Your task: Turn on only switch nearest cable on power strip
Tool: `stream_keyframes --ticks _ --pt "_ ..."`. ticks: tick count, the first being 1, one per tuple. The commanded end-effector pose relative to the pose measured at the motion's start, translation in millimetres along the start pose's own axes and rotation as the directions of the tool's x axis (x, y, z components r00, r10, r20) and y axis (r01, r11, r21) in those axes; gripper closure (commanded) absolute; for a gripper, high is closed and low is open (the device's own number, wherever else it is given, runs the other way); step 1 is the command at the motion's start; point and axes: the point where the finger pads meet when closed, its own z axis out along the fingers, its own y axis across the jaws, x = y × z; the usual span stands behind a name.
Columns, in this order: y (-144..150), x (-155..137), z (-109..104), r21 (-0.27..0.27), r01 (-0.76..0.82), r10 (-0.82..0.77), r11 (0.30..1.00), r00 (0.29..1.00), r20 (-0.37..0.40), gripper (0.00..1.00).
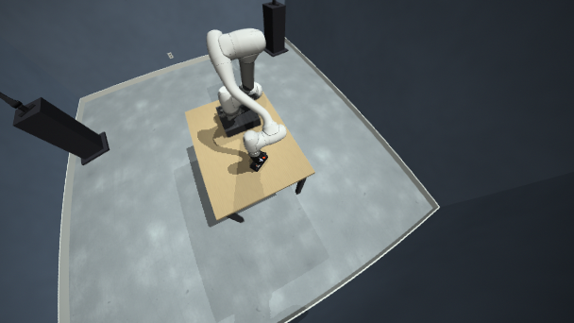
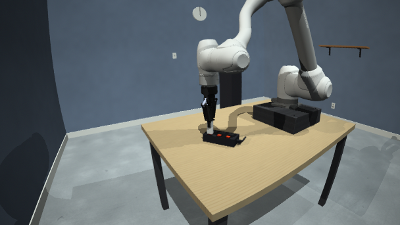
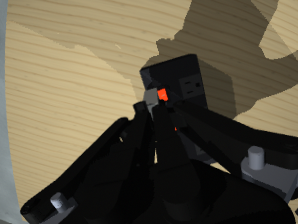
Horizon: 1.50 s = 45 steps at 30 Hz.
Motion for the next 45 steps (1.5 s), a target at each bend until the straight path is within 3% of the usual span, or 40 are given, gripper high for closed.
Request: stream_keyframes --ticks 1,33,45 --pt "0 0 1 0.0 0.0 0.0 1.0 1.0 0.0 1.0" --pt "0 0 5 0.0 0.0 0.0 1.0 1.0 0.0 1.0" --pt "0 0 -14 0.0 0.0 0.0 1.0 1.0 0.0 1.0"
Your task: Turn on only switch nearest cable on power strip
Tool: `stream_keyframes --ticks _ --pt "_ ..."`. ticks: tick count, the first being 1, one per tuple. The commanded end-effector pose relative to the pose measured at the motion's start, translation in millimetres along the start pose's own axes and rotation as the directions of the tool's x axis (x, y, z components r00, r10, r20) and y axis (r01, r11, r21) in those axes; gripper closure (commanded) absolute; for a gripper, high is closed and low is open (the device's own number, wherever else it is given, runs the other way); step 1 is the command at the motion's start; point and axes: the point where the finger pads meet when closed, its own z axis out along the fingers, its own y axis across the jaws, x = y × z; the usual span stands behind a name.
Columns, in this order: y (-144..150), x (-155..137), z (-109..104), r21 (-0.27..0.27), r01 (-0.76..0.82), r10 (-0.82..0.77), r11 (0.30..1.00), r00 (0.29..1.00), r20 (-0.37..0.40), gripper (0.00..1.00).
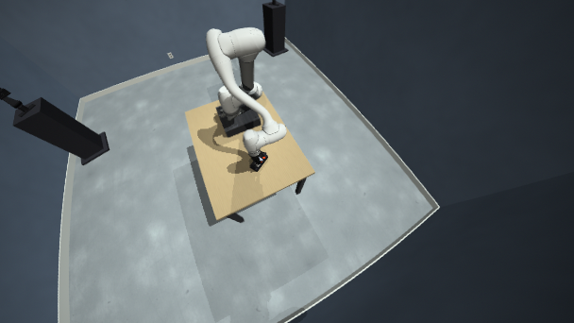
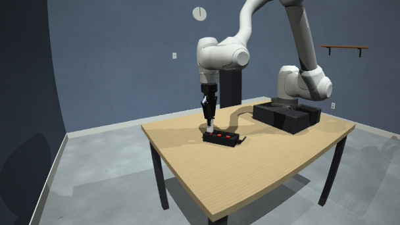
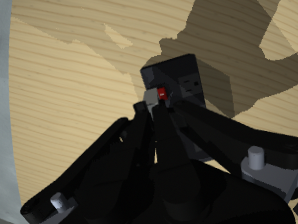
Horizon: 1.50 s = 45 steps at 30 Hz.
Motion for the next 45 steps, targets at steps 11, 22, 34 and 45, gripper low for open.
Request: stream_keyframes --ticks 11,22,34,45 --pt "0 0 -25 0.0 0.0 0.0 1.0 1.0 0.0 1.0" --pt "0 0 -25 0.0 0.0 0.0 1.0 1.0 0.0 1.0" --pt "0 -10 -28 0.0 0.0 0.0 1.0 1.0 0.0 1.0" --pt "2 -45 -39 0.0 0.0 0.0 1.0 1.0 0.0 1.0"
